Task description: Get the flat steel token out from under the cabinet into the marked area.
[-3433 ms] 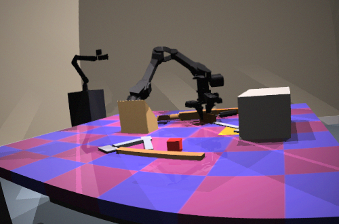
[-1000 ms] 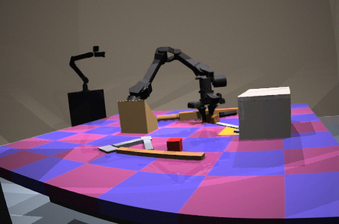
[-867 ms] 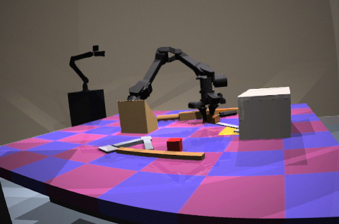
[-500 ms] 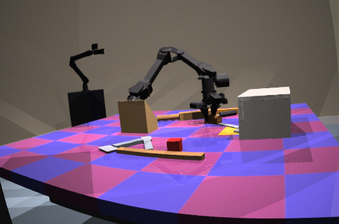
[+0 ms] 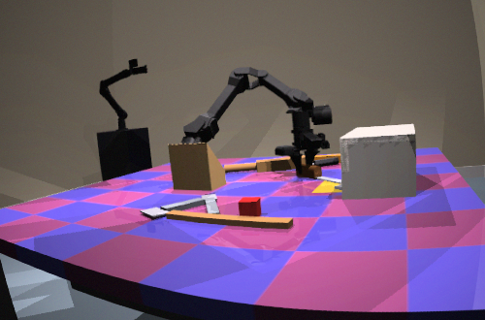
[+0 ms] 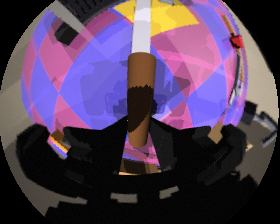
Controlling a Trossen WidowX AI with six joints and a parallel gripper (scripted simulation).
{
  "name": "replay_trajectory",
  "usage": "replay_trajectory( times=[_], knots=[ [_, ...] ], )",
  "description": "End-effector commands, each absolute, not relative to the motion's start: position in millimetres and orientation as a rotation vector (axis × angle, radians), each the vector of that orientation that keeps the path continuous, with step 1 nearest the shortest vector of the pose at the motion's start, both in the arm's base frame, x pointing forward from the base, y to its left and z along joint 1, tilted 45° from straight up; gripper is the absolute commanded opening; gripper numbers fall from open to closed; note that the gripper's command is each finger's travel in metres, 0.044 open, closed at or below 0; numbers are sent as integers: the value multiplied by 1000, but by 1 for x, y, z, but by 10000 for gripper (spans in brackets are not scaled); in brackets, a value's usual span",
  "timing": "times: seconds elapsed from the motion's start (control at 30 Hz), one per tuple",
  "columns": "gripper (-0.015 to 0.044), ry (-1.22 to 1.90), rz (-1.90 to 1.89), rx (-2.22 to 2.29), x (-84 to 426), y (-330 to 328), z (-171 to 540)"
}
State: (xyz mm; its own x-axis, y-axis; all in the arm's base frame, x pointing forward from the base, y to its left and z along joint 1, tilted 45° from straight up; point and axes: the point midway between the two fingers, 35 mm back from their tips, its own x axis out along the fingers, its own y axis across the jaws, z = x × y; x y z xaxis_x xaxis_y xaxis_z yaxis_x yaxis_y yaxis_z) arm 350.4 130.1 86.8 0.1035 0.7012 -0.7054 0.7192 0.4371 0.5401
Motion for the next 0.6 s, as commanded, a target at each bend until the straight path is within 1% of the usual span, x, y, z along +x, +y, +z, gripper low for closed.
replay_trajectory(
  times=[0.0,0.57],
  knots=[
    [0,1602,-22,1270,356,125,83],
    [0,1601,-22,1269,374,111,72]
  ],
)
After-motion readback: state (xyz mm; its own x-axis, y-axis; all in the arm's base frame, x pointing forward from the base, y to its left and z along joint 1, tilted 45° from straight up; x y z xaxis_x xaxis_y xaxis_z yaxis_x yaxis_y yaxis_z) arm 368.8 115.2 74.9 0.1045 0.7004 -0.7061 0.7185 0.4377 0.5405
